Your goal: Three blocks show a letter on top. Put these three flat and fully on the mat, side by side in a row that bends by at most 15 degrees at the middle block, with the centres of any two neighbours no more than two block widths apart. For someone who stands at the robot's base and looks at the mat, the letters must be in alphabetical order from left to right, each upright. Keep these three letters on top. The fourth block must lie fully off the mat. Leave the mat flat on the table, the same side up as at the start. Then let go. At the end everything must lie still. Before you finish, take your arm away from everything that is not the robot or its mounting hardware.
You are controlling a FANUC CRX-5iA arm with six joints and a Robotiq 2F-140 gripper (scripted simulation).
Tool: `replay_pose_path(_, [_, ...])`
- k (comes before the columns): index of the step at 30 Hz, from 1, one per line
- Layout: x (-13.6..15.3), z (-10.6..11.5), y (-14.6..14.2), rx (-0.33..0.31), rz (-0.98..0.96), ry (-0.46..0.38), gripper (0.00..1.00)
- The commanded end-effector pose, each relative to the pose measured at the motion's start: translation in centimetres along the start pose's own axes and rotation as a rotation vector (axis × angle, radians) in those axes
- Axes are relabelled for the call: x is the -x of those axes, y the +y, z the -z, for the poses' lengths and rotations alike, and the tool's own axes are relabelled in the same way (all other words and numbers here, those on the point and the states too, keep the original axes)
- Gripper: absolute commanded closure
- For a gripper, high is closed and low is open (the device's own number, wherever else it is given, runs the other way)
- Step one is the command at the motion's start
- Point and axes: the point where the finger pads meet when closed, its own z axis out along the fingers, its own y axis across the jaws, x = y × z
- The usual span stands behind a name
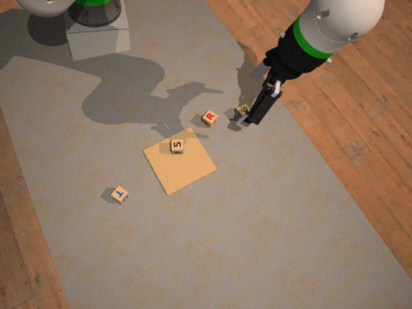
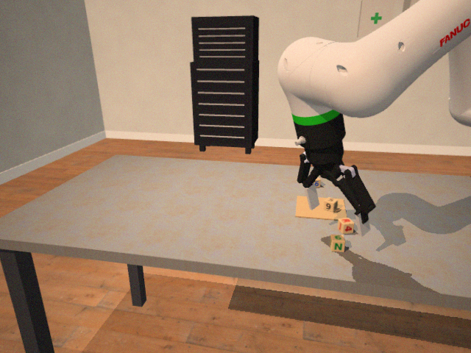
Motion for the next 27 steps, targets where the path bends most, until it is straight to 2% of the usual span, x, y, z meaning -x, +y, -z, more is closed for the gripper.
replay_pose_path(1, [0.0, 0.0, 0.0, 0.0, 0.0, 0.0, 0.0])
replay_pose_path(23, [-0.1, 0.0, -0.1, 0.0, 0.0, 0.0, 0.0])
replay_pose_path(25, [-1.5, -0.5, -1.0, 0.001, 0.0, -0.001, 0.0])
replay_pose_path(27, [-4.4, -1.7, -2.8, 0.003, 0.0, -0.002, 0.0])
